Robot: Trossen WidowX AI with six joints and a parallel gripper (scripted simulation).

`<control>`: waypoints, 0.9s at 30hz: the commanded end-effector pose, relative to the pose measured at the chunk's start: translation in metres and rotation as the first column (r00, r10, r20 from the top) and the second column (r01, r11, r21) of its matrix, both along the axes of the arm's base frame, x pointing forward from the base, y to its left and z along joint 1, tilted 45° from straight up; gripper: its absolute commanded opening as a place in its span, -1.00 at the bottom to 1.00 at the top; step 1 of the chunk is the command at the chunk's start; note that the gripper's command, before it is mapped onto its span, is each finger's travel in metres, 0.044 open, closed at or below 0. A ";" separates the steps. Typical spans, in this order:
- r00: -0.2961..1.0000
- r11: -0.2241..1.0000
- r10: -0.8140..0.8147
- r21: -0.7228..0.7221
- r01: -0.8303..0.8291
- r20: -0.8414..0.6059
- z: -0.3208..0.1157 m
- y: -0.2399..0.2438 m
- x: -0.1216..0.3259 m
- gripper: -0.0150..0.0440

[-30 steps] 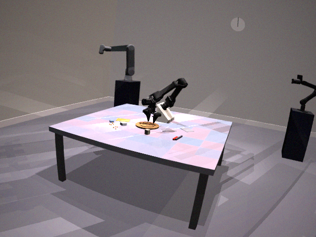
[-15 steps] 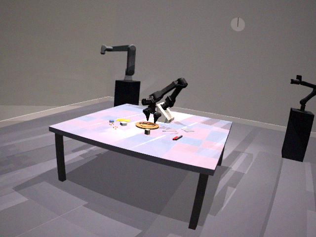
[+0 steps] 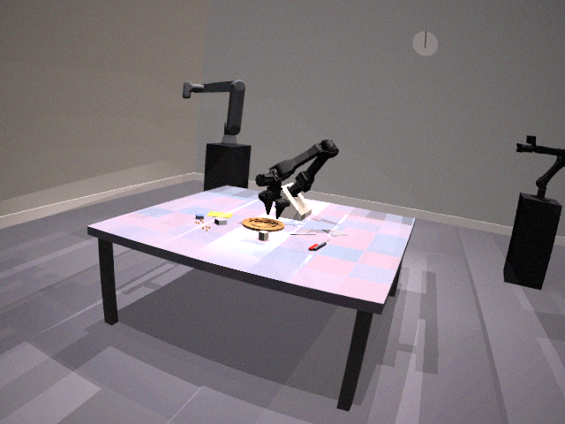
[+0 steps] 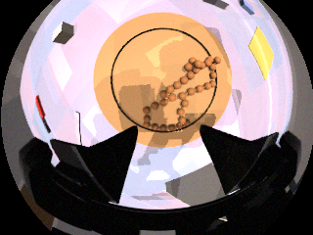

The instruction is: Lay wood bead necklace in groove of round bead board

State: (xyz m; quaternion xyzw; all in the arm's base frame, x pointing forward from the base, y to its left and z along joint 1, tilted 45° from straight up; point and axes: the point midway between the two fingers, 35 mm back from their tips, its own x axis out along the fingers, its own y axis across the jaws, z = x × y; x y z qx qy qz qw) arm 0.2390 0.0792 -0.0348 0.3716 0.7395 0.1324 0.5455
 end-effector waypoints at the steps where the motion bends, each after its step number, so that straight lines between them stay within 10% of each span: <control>1: 0.998 0.999 -0.048 -0.007 0.048 -0.035 0.022 0.006 0.015 0.11; 27: 0.997 0.998 -0.059 -0.010 0.059 -0.041 0.006 0.026 0.015 -0.08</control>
